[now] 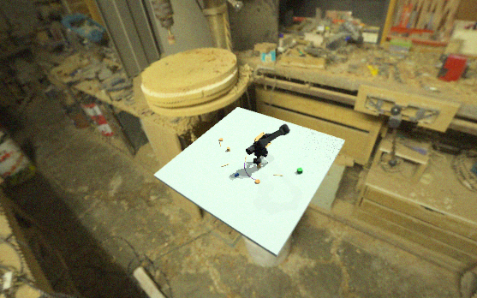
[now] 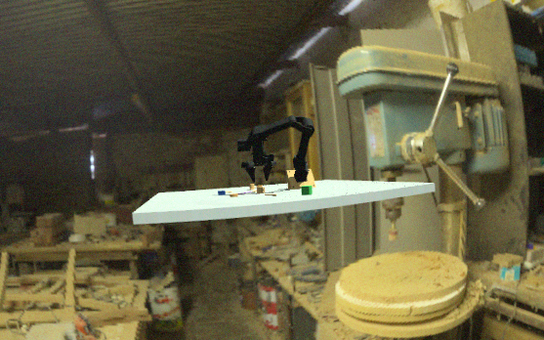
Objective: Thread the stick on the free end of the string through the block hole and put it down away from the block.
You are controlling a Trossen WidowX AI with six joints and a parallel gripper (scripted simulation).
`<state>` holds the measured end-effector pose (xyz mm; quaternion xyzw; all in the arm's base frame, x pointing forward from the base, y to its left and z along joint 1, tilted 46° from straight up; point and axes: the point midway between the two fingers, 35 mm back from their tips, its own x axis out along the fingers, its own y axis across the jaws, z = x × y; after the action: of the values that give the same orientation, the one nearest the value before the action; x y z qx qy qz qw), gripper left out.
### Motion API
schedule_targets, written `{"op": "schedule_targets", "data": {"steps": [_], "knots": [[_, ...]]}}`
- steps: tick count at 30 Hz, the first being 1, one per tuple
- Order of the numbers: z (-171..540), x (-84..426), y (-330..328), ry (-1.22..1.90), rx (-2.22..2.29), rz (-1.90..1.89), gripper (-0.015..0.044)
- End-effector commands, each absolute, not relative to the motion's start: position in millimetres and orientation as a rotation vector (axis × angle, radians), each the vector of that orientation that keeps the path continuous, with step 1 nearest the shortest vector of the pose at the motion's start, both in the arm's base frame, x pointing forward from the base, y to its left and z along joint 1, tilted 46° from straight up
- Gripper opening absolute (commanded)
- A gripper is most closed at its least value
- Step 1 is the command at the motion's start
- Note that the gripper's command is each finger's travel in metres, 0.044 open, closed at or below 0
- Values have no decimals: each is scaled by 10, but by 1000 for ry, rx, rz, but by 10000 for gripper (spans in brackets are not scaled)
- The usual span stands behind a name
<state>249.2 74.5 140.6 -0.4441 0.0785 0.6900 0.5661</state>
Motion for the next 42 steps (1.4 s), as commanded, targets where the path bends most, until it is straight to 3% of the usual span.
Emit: {"op": "schedule_targets", "data": {"steps": [1,4,13,22,40,42], "knots": [[1405,2491,746,178,-1044,1623,309],[1405,2491,746,178,-1044,1623,240],[1406,2492,744,184,-1045,1622,240],[1406,2492,744,184,-1045,1622,4],[1406,2492,744,184,-1045,1622,0],[1406,2492,744,184,-1045,1622,53]]}}
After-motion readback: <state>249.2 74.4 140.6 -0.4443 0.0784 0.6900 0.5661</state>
